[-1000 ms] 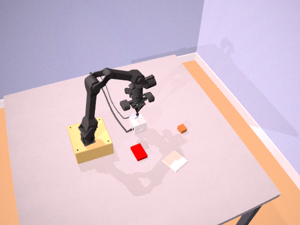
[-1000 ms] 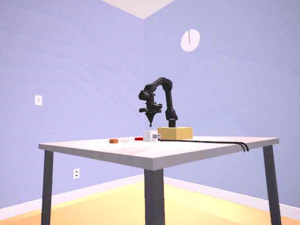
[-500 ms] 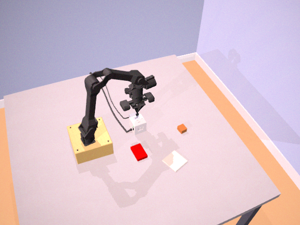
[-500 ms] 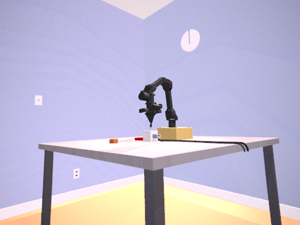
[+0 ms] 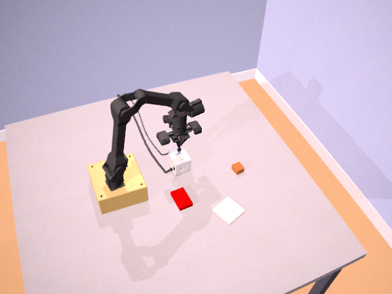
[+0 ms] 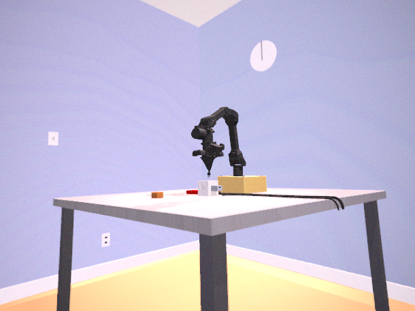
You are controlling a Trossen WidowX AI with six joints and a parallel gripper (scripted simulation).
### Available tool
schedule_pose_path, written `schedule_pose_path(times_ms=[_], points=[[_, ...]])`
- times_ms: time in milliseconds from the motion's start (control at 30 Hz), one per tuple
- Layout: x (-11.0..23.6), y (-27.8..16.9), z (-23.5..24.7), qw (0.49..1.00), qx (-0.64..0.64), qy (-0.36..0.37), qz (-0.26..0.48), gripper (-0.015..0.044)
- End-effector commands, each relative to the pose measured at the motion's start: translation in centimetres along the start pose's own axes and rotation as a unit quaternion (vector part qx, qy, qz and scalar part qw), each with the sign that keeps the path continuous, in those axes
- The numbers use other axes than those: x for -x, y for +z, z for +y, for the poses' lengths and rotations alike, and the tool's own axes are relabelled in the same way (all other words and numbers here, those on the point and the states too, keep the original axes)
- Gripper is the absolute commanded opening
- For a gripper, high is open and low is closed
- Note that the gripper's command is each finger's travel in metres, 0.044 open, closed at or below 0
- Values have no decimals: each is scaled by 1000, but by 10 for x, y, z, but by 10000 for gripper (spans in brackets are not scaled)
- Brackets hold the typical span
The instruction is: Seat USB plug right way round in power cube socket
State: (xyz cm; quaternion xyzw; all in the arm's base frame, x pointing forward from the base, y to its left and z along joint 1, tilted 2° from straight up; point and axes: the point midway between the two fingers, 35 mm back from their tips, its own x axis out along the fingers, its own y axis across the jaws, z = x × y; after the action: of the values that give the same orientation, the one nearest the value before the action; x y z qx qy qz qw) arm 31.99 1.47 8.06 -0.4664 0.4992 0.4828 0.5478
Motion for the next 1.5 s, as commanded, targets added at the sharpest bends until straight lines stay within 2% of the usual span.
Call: schedule_pose_path(times_ms=[0, 1467], points=[[-1, 1, 0, 1000, 2, 0, -3, 0], [-6, 3, 1, 1000, 0, 0, -22, 0]])
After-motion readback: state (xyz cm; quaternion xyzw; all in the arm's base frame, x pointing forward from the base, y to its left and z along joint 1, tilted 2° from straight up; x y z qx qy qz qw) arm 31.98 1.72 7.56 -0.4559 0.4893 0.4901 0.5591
